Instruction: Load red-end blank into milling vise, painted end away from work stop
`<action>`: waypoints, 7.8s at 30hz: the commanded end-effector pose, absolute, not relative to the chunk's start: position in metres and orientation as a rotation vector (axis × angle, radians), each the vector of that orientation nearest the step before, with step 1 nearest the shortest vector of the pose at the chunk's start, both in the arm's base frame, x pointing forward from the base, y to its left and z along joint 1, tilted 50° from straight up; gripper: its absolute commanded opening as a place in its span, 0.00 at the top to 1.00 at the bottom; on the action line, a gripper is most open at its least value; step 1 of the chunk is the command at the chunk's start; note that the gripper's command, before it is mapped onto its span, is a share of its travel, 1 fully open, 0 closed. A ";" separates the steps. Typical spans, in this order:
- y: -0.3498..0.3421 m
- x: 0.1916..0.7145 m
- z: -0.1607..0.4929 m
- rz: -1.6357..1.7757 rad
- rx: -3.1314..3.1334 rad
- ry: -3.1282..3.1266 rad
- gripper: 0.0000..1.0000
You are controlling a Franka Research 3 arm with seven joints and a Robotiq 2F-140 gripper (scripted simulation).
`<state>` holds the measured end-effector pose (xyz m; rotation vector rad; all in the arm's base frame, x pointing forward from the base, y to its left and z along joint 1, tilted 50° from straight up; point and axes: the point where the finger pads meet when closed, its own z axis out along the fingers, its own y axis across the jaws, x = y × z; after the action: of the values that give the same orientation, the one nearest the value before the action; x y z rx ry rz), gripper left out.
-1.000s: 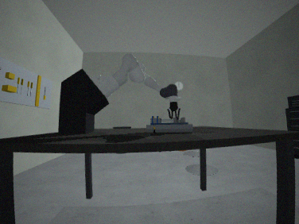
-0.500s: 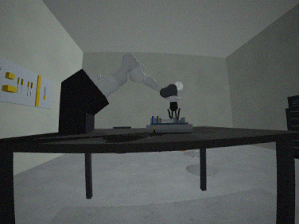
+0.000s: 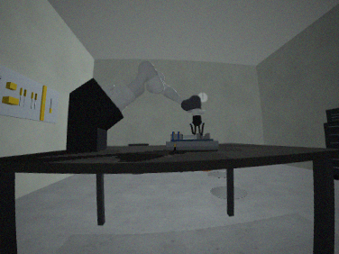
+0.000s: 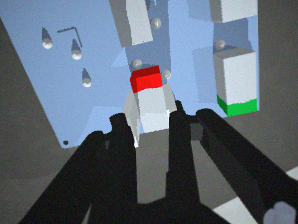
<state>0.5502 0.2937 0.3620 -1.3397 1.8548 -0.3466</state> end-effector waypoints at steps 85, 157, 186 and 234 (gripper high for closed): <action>0.263 0.448 0.449 -0.347 -1.339 1.855 1.00; 0.266 0.458 0.442 -0.416 -1.466 1.771 1.00; 0.265 0.459 0.442 -0.433 -1.497 1.747 1.00; 0.125 0.468 0.395 -0.433 -1.497 1.747 1.00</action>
<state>0.4668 0.1266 0.3929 -1.4537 1.7895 -0.4033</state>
